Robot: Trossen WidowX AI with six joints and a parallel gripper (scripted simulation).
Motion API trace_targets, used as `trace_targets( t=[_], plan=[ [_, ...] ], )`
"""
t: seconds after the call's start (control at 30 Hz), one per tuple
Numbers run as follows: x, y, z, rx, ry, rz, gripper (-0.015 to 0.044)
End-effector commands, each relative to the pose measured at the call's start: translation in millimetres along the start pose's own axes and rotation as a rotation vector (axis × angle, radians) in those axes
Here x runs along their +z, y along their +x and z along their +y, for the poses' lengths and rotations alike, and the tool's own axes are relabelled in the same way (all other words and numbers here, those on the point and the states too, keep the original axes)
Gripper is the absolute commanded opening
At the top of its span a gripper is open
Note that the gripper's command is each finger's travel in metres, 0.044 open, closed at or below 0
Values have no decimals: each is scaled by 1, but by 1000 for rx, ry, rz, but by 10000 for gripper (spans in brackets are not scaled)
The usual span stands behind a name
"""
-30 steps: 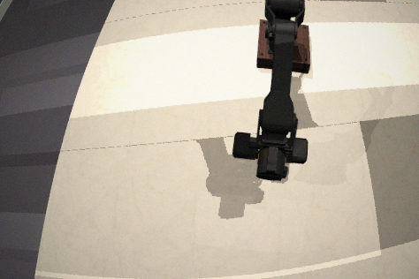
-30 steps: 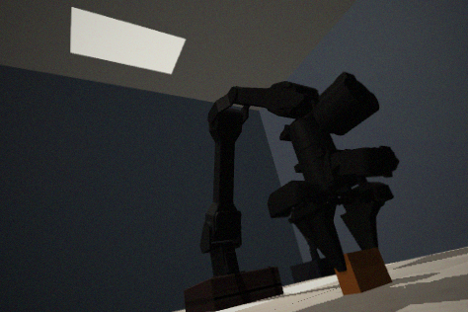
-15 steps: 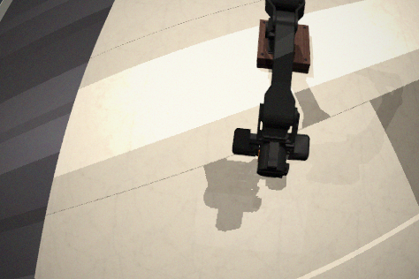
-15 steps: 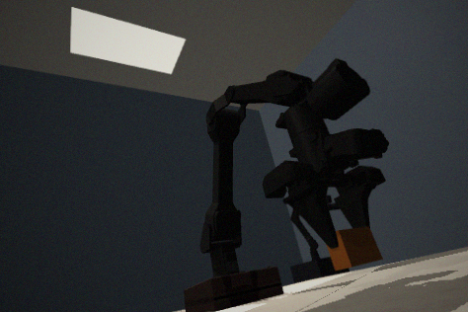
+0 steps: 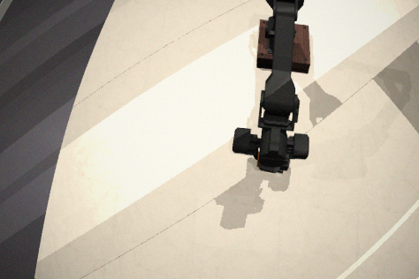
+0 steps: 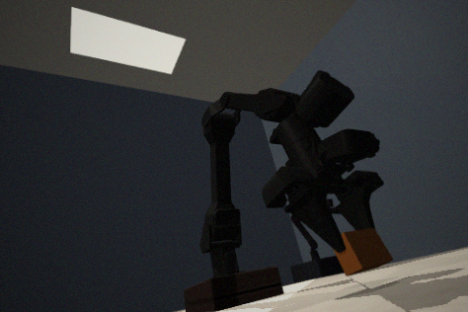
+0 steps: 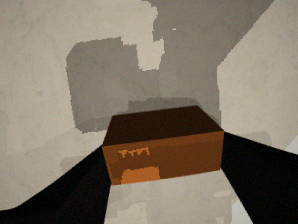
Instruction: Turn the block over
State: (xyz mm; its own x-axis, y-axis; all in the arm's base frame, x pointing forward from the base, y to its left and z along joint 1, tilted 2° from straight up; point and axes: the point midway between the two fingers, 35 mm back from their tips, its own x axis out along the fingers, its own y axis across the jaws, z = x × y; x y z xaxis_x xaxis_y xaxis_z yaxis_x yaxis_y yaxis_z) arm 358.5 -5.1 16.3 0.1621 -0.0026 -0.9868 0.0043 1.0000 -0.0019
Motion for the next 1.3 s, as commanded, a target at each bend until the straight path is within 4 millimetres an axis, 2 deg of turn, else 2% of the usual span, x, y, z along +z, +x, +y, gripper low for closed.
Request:
trace_targets(
  t=[0.0, 0.7, 0.9, 1.27],
  plan=[
    [-1, 2, 0, 1, 8, -63, 0],
    [-10, 3, 0, -1, 4, -389, 0],
    [-10, 2, 0, -2, 4, -414, 0],
    [0, 29, 0, -2, 4, -547, 0]
  ],
)
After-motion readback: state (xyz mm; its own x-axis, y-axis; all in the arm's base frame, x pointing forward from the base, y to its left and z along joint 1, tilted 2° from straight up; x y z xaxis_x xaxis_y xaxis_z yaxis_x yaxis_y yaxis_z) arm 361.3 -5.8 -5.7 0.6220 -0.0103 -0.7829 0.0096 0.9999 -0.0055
